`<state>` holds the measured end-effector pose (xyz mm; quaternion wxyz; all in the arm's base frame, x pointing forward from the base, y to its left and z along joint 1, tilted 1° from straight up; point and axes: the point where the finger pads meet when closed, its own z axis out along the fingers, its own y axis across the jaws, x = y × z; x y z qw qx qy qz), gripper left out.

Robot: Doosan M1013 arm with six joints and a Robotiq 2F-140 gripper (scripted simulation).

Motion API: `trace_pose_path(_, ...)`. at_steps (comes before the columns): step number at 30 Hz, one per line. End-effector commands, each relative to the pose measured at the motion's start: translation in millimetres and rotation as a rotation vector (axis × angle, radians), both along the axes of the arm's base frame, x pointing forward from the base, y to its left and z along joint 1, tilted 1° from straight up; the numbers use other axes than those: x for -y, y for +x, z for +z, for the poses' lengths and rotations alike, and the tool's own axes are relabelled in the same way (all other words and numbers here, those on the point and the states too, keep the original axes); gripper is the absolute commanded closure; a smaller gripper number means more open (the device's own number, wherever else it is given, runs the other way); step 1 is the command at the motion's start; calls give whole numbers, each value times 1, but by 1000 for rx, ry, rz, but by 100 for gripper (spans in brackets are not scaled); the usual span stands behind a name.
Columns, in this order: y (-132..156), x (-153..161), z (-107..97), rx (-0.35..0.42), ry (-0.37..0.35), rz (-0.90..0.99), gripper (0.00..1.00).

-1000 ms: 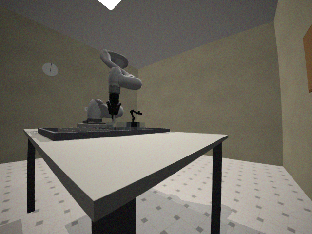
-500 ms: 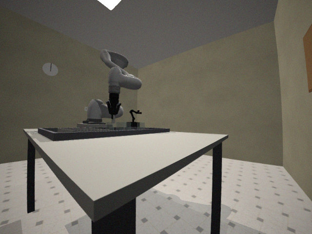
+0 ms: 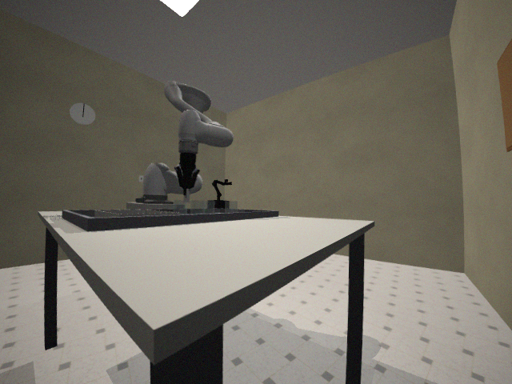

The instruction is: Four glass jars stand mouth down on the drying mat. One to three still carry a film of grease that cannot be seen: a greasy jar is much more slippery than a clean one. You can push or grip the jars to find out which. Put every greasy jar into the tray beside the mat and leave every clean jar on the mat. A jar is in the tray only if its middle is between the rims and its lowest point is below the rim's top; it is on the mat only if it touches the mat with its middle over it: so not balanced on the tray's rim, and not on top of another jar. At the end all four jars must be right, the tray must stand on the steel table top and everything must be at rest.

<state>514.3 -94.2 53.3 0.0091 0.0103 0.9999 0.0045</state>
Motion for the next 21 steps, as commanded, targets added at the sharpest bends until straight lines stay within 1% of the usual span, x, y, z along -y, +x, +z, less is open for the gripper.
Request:
trace_pose_path(1, 5, 0, -1, 0, 0, 0, 100)
trace_pose_path(7, 20, 0, -6, 0, 0, 0, 100)
trace_pose_path(21, 20, 0, -6, 0, 0, 0, 100)
